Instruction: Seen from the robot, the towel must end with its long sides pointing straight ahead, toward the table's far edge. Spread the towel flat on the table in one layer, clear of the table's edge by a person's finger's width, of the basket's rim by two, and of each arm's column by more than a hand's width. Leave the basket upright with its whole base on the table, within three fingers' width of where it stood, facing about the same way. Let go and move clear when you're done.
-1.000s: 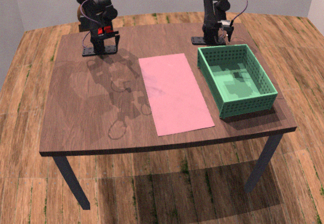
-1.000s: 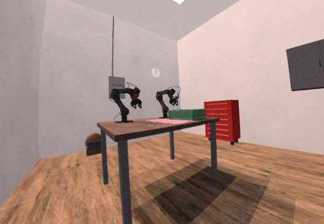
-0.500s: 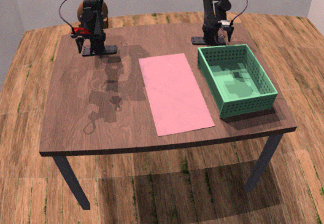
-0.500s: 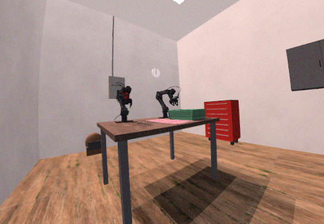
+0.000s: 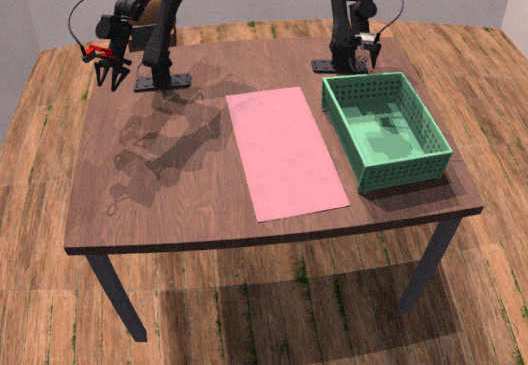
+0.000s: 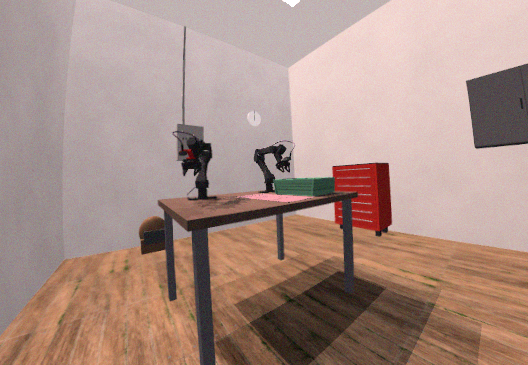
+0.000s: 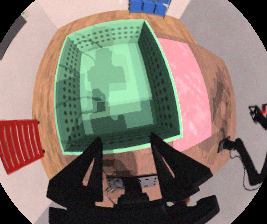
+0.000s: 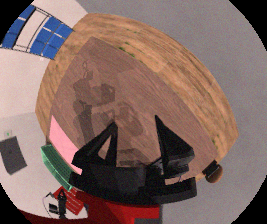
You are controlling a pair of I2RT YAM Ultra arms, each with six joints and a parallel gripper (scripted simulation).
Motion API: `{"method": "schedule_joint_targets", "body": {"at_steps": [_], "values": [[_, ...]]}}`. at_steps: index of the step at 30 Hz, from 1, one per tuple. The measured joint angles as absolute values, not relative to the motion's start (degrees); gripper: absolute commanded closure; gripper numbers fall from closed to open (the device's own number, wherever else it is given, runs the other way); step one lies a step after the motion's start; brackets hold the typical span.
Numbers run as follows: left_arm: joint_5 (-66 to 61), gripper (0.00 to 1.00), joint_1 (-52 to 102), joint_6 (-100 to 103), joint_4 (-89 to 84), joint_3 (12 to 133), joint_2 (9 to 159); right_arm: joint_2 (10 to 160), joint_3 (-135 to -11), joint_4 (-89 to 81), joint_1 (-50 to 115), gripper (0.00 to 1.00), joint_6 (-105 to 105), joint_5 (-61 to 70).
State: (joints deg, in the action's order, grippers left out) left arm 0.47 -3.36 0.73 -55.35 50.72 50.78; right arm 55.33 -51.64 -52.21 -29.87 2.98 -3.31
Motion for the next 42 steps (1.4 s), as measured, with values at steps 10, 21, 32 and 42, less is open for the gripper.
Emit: {"method": "schedule_joint_targets", "body": {"at_steps": [10, 21, 32, 42], "values": [[0.47, 0.36, -3.36, 0.73, -55.35, 50.72, 50.78, 55.48, -51.86, -52.03, -30.22, 0.36, 0.05, -0.38], [0.47, 0.36, -3.36, 0.73, -55.35, 50.72, 50.78, 55.48, -51.86, -52.03, -30.24, 0.36, -0.19, 0.01], [0.47, 0.36, -3.36, 0.73, -55.35, 50.72, 50.78, 55.48, -51.86, -52.03, -30.26, 0.36, -0.19, 0.03], [0.47, 0.36, -3.36, 0.73, -55.35, 50.72, 50.78, 55.48, -51.86, -52.03, -30.26, 0.36, -0.19, 0.03]]}}
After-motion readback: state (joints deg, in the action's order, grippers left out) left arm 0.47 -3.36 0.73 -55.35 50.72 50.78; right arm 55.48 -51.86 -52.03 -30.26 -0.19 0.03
